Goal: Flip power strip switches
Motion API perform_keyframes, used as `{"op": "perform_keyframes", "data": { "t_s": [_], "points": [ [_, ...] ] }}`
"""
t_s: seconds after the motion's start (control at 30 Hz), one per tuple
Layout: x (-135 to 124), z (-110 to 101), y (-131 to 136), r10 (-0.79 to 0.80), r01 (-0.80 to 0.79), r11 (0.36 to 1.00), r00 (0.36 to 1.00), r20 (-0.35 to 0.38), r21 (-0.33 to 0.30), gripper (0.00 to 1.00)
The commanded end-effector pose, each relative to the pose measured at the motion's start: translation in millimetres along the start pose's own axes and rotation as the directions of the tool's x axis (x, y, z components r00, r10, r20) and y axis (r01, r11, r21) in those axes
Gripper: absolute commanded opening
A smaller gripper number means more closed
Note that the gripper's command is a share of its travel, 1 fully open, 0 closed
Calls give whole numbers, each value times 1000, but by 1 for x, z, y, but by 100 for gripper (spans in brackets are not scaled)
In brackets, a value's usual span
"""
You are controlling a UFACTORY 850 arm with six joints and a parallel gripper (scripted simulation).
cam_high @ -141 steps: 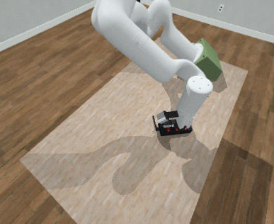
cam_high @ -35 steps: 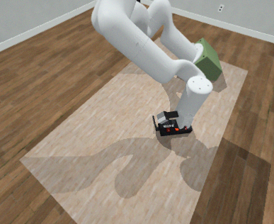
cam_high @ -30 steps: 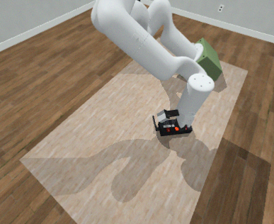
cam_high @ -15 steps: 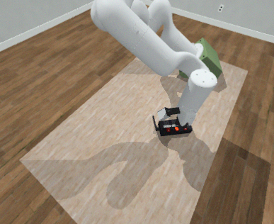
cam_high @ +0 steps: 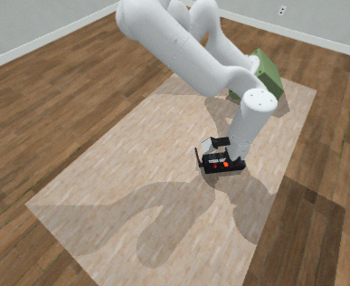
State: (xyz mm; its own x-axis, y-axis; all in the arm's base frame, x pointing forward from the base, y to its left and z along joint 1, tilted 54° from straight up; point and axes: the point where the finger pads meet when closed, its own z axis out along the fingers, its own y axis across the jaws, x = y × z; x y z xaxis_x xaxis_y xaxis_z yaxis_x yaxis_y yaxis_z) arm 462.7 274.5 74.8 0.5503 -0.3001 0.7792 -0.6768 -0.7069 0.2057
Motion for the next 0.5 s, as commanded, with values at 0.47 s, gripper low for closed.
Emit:
{"op": "perform_keyframes", "data": {
  "t_s": [0.47],
  "points": [
    [0, -48, -1, 1, -1, 1000, 1000, 0, 1, 100]
  ]
}}
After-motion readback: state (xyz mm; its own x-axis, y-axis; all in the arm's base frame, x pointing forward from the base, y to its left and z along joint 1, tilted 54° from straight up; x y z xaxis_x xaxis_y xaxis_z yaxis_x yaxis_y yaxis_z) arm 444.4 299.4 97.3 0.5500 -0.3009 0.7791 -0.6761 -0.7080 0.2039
